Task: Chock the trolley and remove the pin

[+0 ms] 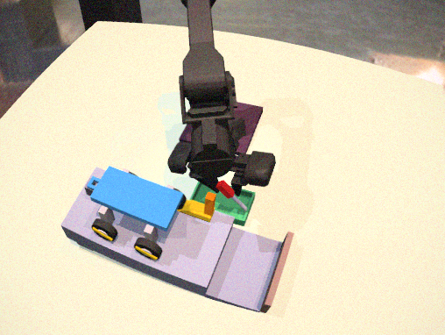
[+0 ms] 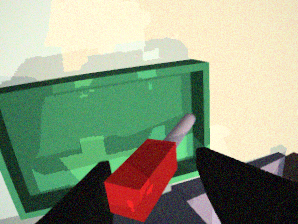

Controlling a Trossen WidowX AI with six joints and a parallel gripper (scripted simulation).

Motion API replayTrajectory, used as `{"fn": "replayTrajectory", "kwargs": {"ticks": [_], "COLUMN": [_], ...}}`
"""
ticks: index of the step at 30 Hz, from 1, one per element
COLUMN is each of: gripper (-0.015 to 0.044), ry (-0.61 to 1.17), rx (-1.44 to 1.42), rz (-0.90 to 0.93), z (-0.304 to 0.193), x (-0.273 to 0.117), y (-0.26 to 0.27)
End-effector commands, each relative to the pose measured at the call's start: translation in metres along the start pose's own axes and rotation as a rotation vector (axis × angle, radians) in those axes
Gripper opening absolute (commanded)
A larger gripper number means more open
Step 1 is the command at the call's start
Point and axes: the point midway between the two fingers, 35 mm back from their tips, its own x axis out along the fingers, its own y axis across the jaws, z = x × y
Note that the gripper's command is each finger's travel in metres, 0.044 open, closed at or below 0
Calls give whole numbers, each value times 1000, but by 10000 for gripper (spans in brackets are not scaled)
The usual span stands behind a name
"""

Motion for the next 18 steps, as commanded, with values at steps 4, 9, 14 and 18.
{"fn": "replayTrajectory", "kwargs": {"ticks": [4,9,14,18], "gripper": [190,190,190,190], "ry": [-1,-1,-1,-1], "rx": [-3,-3,-3,-3], "rz": [-6,-5,-5,-5], "z": [0,0,0,0], "x": [2,3,5,6], "y": [5,9,12,15]}}
